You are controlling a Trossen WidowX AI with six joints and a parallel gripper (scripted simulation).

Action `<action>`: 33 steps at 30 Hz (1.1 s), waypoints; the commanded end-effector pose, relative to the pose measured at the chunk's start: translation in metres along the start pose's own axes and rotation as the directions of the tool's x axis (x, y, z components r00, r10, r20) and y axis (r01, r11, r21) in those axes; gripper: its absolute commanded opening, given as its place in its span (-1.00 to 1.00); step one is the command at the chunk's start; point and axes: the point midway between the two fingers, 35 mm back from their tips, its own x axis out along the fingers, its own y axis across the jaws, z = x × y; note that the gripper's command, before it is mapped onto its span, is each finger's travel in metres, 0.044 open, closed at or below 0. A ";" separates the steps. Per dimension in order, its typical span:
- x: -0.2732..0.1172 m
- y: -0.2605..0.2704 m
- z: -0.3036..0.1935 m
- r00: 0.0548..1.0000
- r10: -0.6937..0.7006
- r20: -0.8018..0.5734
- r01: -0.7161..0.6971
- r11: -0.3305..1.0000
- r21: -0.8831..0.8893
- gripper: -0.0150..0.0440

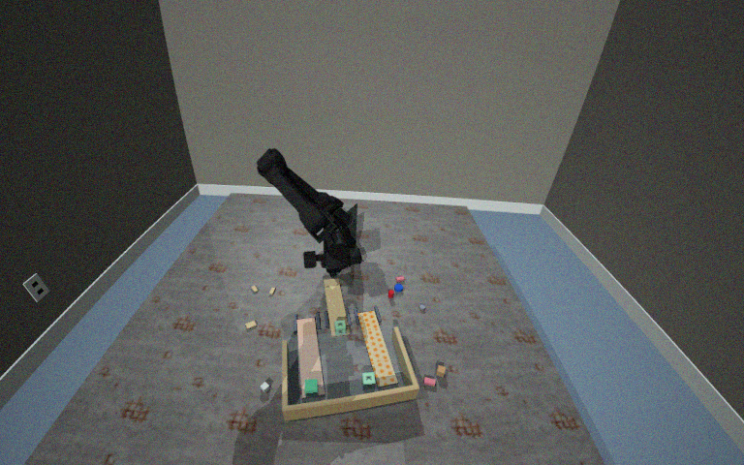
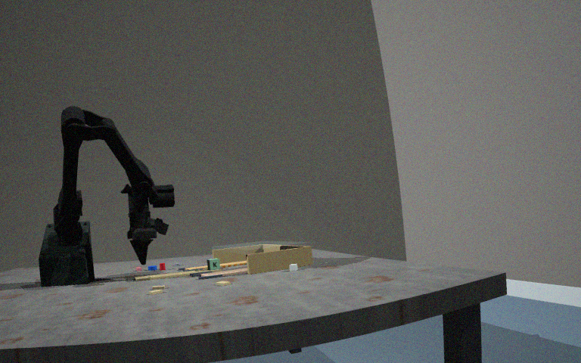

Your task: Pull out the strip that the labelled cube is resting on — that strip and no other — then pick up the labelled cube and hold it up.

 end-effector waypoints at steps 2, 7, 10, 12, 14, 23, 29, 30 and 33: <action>-0.003 -0.001 0.018 1.000 0.003 0.004 -0.003 0.999 0.048 -0.14; -0.006 -0.003 0.034 1.000 0.003 0.005 -0.003 0.999 0.053 0.31; -0.008 -0.003 0.045 1.000 0.003 0.005 -0.003 0.999 0.054 0.58; -0.009 -0.003 0.051 1.000 0.003 0.005 -0.003 0.999 0.054 0.75; -0.010 -0.003 0.058 1.000 0.003 0.006 -0.003 0.999 0.054 0.93; -0.014 -0.005 0.088 1.000 0.003 0.007 -0.003 0.998 0.056 1.00; -0.018 -0.006 0.109 1.000 0.003 0.008 -0.003 0.998 0.057 1.00; -0.018 -0.006 0.112 1.000 0.003 0.008 -0.003 0.998 0.057 1.00; -0.020 -0.007 0.122 1.000 0.003 0.008 -0.004 0.998 0.057 1.00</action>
